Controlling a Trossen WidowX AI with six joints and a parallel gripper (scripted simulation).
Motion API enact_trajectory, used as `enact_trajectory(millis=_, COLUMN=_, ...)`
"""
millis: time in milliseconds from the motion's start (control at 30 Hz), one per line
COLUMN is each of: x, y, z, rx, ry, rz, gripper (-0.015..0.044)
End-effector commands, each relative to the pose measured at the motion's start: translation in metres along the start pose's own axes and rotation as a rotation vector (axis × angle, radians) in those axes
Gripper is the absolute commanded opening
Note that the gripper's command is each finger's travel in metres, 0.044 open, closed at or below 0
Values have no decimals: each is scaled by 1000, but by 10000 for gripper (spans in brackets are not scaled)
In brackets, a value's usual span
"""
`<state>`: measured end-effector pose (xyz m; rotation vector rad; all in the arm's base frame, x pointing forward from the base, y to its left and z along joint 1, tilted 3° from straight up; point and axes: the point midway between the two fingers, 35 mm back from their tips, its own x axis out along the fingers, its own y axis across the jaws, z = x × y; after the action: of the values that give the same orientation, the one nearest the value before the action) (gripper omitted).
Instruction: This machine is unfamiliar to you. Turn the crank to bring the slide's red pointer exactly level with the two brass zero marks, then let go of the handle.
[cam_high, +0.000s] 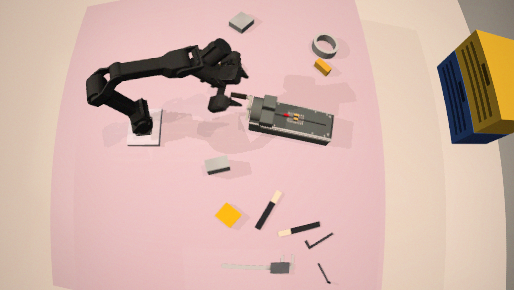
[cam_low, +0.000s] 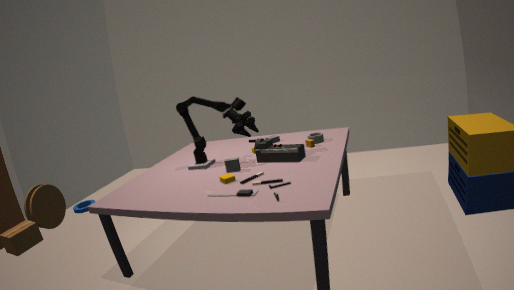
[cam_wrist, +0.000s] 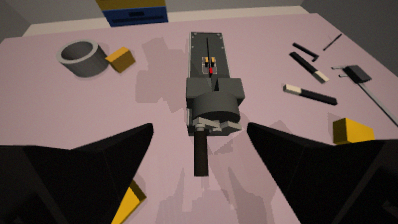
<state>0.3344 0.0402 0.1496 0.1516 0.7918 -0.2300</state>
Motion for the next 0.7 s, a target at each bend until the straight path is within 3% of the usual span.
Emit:
enact_trajectory(millis=0, x=6, y=-1, z=-6, rx=1, ry=5, rz=-6, gripper=440)
enact_trajectory(millis=667, x=29, y=0, z=-28, rx=1, ry=6, rz=-6, gripper=440)
